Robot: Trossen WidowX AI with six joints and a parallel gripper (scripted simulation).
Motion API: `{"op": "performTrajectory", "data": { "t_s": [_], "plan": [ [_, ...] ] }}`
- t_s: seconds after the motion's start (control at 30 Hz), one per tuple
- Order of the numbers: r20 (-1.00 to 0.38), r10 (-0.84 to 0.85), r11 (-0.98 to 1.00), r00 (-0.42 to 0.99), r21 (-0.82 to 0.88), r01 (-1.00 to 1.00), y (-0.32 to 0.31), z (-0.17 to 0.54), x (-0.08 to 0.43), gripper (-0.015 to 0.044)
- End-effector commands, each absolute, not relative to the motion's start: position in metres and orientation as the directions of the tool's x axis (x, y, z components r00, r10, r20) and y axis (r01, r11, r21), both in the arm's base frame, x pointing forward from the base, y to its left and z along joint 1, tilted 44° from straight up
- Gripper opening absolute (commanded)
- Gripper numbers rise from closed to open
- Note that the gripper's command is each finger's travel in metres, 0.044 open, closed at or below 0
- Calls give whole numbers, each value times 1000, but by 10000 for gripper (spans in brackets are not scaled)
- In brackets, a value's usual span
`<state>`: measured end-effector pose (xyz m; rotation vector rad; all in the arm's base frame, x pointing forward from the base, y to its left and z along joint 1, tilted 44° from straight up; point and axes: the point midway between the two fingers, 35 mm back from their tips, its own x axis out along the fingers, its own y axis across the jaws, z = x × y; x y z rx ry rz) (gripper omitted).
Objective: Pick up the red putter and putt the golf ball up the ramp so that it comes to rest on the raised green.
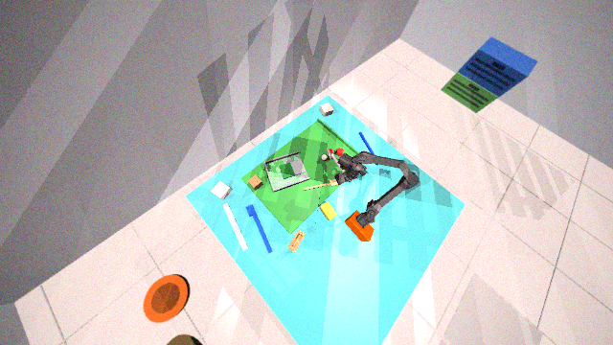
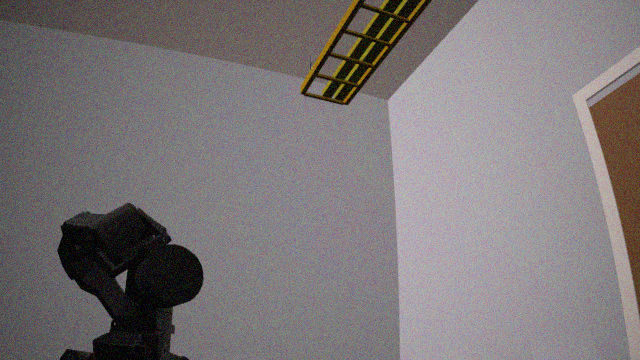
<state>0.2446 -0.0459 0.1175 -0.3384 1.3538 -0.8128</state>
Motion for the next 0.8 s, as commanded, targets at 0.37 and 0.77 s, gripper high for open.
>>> {"op": "performTrajectory", "data": {
  "t_s": [0.37, 0.77],
  "plan": [
    [-723, -691, 689, 15, -651, 319, -60, 128, 240, 0],
    [-732, -682, 697, 12, -644, 315, -22, 94, 263, 0]
  ]
}}
